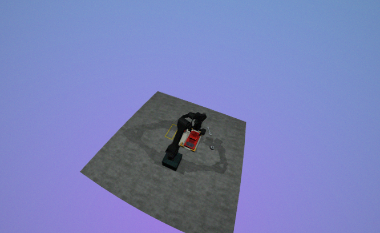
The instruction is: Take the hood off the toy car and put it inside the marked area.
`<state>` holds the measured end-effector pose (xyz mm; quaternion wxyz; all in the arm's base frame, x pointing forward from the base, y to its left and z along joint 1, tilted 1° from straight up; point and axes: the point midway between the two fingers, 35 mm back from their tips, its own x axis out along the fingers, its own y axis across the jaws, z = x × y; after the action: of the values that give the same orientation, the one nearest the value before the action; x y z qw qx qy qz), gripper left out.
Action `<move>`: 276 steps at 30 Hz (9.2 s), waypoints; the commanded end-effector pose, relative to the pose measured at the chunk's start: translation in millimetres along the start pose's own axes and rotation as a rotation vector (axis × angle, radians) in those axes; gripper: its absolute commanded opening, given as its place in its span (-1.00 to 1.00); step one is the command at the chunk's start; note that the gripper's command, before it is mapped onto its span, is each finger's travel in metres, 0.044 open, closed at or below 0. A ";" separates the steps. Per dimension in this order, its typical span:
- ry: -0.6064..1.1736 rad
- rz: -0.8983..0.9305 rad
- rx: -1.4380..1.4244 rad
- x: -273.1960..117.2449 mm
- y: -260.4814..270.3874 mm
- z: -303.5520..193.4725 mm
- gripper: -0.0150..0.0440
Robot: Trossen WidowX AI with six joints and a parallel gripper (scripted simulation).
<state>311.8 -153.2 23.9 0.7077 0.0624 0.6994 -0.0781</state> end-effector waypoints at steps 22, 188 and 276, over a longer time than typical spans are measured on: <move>0.007 -0.001 0.000 18.2 -0.8 -3.0 1.00; 0.002 0.008 -0.005 -39.1 205.1 -22.8 -0.49; 0.008 0.018 0.003 17.5 237.6 -36.5 -0.49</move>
<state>324.3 86.5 5.3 0.7075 0.0685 0.6997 -0.0718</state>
